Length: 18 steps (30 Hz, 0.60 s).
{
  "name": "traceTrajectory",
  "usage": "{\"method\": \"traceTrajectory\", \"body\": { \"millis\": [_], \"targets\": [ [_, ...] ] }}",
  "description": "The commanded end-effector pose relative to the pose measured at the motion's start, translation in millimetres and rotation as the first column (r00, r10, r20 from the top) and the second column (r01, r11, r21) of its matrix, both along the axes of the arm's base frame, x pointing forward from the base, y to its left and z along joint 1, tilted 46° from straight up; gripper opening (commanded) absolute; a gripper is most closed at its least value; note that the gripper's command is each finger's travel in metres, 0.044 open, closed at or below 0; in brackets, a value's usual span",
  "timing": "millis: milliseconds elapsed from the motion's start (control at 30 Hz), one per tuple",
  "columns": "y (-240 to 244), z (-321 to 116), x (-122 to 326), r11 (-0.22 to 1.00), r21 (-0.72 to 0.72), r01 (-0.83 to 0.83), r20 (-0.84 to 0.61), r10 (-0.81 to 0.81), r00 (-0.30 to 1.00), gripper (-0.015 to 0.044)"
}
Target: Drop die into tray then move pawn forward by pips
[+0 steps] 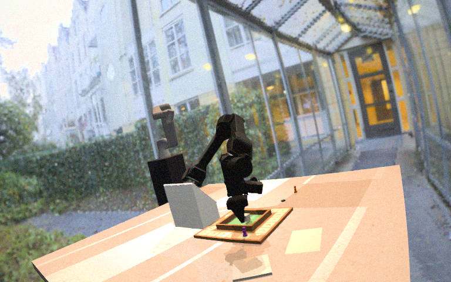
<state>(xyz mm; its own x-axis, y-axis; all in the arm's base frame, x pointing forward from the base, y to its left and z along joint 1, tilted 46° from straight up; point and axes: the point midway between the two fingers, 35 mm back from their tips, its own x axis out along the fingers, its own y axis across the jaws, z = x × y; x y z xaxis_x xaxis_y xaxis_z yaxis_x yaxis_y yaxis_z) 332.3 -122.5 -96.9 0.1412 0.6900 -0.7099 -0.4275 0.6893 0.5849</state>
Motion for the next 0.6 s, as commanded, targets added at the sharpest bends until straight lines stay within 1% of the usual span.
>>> {"method": "traceTrajectory", "body": {
  "millis": [0, 567],
  "targets": [
    [7, -7, -2, 1.000, 0.012, -0.001, -0.012, 0.001, 1.000, 0.0200],
    [23, -23, 1, 1.000, 0.012, -0.001, -0.012, 0.001, 1.000, 0.0200]
  ]
}}
